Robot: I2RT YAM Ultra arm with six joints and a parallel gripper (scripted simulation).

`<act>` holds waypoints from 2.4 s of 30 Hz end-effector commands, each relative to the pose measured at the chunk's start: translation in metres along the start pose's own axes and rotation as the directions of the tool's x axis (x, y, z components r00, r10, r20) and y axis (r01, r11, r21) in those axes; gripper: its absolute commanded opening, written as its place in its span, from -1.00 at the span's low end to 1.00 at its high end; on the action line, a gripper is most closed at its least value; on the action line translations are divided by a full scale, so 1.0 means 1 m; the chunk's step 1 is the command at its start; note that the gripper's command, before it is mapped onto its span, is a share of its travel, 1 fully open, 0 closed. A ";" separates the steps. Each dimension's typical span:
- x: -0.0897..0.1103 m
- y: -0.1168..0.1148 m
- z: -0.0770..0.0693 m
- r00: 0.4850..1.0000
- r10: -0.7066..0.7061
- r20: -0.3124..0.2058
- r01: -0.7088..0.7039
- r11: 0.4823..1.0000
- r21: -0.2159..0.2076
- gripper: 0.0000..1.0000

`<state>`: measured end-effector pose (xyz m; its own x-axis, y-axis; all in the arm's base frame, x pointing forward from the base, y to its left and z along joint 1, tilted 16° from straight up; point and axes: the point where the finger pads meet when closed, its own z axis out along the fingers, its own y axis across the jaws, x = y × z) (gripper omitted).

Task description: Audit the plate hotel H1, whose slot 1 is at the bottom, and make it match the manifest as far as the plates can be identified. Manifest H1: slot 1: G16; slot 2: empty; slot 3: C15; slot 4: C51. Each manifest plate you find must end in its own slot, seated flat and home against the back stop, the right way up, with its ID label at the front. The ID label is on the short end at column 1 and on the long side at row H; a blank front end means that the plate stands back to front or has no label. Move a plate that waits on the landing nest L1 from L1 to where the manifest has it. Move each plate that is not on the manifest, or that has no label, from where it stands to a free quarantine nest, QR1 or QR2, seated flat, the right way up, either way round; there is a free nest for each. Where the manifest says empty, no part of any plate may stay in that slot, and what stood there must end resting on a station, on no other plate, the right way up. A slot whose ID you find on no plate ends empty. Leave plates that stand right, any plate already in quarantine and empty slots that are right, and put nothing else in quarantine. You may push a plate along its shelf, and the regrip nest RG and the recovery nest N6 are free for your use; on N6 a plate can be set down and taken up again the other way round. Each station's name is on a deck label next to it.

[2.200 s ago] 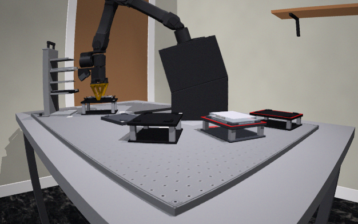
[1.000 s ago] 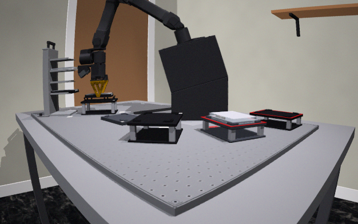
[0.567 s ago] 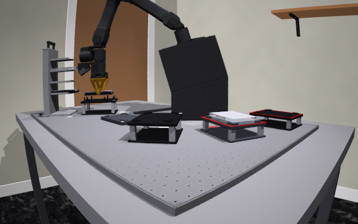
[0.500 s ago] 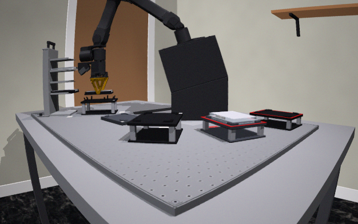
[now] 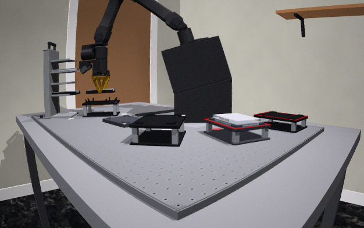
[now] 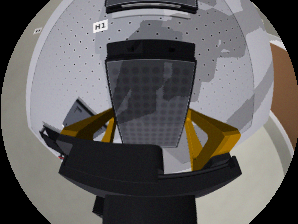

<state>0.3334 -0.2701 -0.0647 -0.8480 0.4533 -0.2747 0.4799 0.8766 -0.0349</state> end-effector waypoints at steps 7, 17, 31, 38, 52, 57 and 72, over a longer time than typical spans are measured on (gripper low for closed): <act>-0.005 -0.001 -0.013 1.000 -0.001 0.017 0.001 1.000 0.003 0.72; -0.005 -0.001 -0.023 1.000 -0.001 0.017 0.001 1.000 0.003 0.72; -0.005 -0.001 -0.038 1.000 -0.001 0.017 0.001 1.000 0.003 0.72; -0.005 -0.001 -0.052 1.000 -0.001 0.017 0.001 1.000 0.003 0.72; -0.005 -0.001 -0.089 1.000 -0.001 0.017 0.001 1.000 0.003 0.72; -0.004 -0.001 -0.097 1.000 -0.001 0.017 0.001 1.000 0.003 0.72; -0.004 -0.001 -0.132 1.000 -0.001 0.017 0.001 1.000 0.003 0.72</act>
<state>0.3066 -0.2515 0.0544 -0.8461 0.4517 -0.2829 0.4805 0.8762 -0.0384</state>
